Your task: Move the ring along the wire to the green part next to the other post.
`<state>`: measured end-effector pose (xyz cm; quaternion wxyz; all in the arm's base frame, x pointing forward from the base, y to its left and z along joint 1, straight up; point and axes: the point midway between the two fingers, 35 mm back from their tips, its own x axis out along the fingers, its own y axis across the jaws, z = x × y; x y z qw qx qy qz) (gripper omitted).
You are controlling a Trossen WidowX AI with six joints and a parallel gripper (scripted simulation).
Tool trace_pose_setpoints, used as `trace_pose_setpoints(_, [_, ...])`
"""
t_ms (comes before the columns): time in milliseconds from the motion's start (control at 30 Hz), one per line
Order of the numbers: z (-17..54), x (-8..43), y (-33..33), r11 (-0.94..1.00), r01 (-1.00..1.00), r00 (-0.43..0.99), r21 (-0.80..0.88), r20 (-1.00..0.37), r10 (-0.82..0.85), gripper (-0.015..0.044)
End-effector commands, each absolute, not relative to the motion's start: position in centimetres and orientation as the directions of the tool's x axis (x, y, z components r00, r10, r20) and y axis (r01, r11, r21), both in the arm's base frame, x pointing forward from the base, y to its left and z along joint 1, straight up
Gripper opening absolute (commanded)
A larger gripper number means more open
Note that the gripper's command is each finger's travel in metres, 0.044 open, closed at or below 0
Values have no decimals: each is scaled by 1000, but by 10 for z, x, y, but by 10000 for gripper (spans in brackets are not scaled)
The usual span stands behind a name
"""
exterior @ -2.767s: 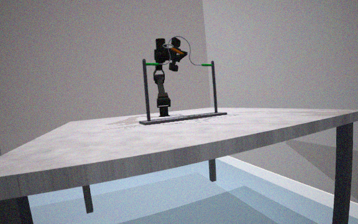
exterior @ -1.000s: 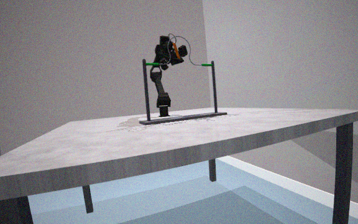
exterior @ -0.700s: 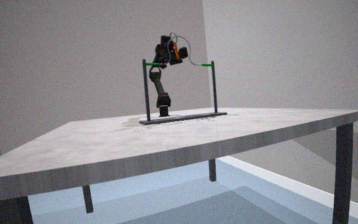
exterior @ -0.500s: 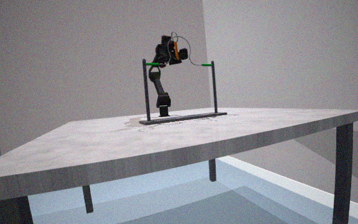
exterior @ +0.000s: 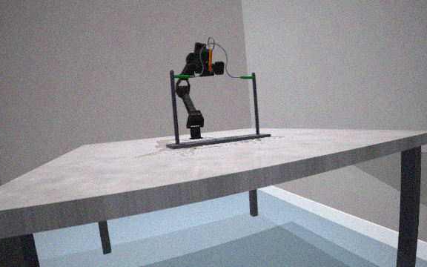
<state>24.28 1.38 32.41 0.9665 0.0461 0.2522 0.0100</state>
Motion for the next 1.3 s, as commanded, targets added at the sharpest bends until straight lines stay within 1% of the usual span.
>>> trace_pose_setpoints(0, [323,243,11,1000,5,874,28,-486,9,-150])
trace_pose_setpoints(633, [324,244,-3,964,20,883,-264,-448,-141,-150])
trace_pose_setpoints(1267, [329,244,-17,844,40,890,-534,-366,-273,-150])
